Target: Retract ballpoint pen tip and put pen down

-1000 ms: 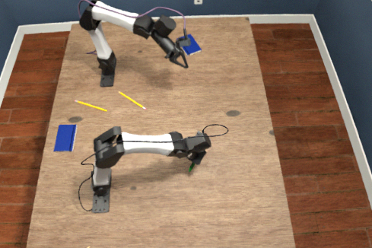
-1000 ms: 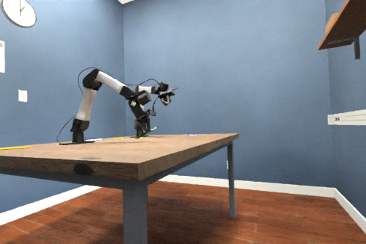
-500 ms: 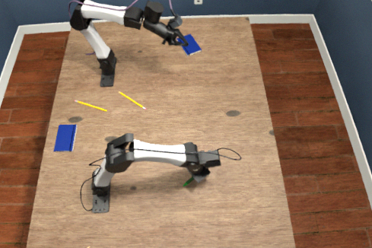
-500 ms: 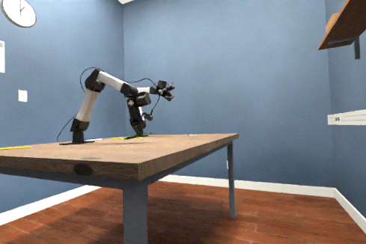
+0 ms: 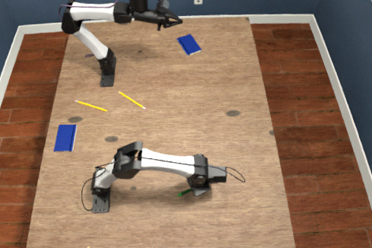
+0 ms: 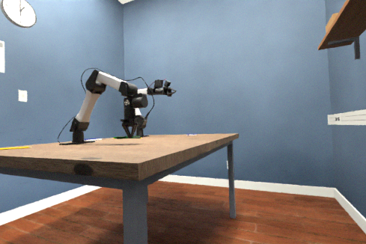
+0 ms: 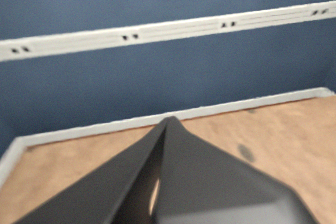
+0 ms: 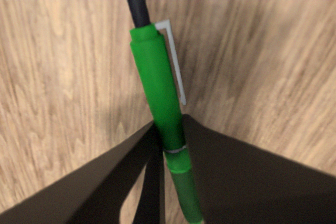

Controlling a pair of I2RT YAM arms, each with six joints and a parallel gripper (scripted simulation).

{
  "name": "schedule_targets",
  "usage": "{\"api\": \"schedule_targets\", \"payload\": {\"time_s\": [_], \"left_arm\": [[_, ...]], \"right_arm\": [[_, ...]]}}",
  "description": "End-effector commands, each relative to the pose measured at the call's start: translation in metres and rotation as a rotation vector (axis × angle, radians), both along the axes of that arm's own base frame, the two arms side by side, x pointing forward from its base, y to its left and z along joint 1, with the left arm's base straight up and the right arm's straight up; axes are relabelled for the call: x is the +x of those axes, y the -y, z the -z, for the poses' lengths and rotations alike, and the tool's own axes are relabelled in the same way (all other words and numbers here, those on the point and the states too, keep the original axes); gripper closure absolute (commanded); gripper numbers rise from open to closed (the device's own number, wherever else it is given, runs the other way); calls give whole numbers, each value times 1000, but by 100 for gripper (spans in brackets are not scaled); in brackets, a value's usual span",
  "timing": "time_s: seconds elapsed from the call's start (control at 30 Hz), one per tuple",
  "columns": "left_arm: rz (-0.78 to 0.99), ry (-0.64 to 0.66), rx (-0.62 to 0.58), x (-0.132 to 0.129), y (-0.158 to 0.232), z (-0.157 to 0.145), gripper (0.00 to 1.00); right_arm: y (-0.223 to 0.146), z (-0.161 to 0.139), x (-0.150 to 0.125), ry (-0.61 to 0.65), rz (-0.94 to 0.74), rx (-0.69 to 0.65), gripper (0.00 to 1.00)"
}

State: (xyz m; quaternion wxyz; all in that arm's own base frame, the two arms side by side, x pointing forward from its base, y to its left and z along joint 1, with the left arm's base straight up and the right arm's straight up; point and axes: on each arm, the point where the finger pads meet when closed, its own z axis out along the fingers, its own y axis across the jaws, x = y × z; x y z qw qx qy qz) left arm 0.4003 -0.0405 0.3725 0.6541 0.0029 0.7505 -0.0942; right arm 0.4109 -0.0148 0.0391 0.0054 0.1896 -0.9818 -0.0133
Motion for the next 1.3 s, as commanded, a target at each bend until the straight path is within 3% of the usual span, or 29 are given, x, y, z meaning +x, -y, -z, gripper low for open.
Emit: {"api": "schedule_targets", "payload": {"time_s": [0.0, 0.2, 0.37, 0.4, 0.47, 0.6, 0.67, 0.97, 1.0, 1.17, 1.27], "left_arm": [[-90, 165, 100, -12, -26, -35, 99], [-163, 205, 171, -24, -48, -40, 99], [-129, 163, 140, -17, -40, -30, 99], [-129, 229, 128, -28, -39, -54, 99], [-139, 259, 128, -32, -38, -68, 99], [-140, 215, 132, -20, -40, -54, 99], [-142, 233, 130, -24, -40, -59, 99], [-142, 236, 130, -25, -40, -60, 99], [-142, 236, 130, -25, -40, -60, 99], [-142, 236, 130, -25, -40, -60, 99], [-142, 236, 130, -25, -40, -60, 99]], "right_arm": [[-6, -2, 13, 33, -23, 13, 85], [-3, 22, 2, -6, -8, 7, 85], [-3, 9, 6, 21, -11, 4, 85], [-5, 13, 5, 30, -12, 3, 85], [-5, 29, 1, -8, -9, 2, 85], [-2, 26, 5, 21, 3, -5, 85], [2, 37, 2, 1, 10, -8, 85], [-1, 28, 3, 25, 0, -3, 85], [-2, 42, -3, -14, 1, -9, 85], [-5, 31, 8, 32, -2, 1, 85], [-2, 42, 1, -4, 6, 2, 85]]}}
